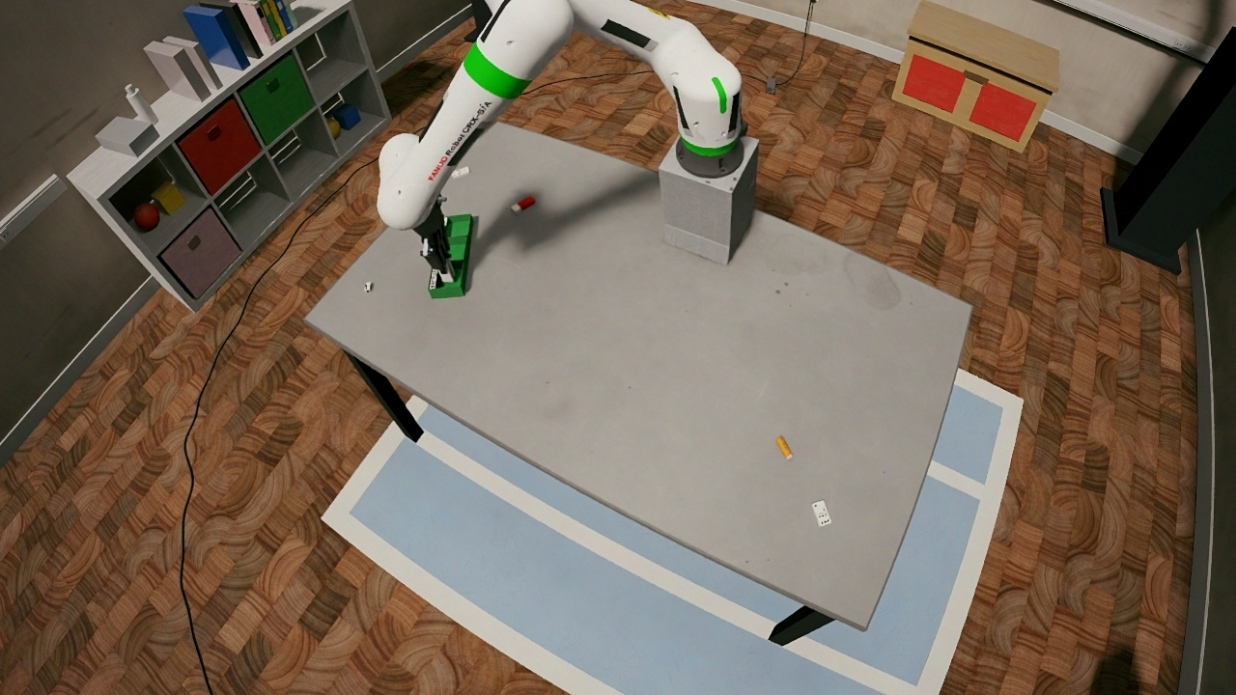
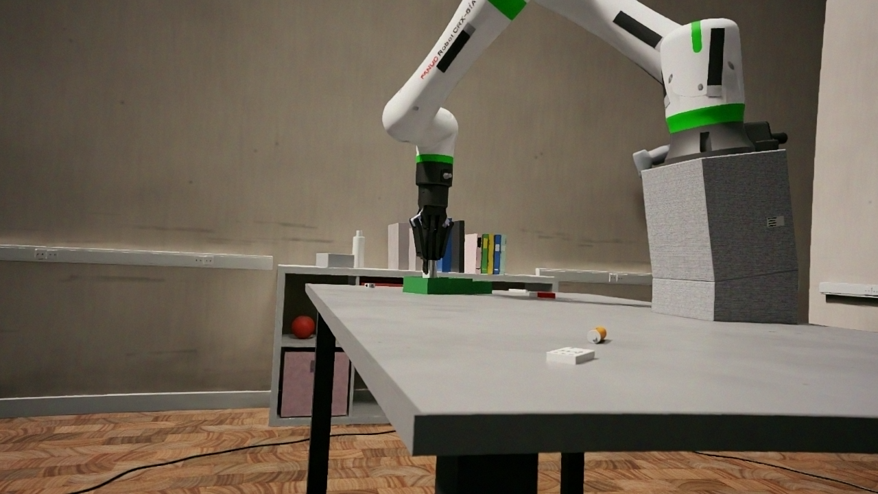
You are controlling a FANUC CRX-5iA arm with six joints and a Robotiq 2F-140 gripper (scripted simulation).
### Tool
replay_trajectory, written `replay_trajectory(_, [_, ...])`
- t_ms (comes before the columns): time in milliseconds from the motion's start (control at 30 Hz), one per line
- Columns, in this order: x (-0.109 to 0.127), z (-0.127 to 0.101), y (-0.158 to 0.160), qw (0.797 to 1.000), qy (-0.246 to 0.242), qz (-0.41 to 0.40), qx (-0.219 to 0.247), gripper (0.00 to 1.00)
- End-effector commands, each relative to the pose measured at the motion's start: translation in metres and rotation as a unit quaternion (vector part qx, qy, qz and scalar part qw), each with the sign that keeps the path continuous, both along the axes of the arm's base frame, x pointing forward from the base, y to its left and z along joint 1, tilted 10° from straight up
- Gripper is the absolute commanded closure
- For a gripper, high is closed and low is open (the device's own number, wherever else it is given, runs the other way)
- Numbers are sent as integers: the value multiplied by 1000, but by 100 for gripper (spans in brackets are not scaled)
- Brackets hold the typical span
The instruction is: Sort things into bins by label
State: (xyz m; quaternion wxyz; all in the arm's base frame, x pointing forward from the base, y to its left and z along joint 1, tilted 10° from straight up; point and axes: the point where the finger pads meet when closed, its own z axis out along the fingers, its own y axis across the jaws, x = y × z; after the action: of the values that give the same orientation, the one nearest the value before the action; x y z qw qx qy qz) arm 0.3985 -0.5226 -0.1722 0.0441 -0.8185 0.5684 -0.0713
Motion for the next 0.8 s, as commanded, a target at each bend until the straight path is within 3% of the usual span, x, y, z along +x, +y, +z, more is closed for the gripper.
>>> replay_trajectory(0, [0, 0, 0, 1000, 0, 0, 0, 85])
replay_trajectory(767, [-4, 26, 0, 1000, 0, 0, 0, 85])
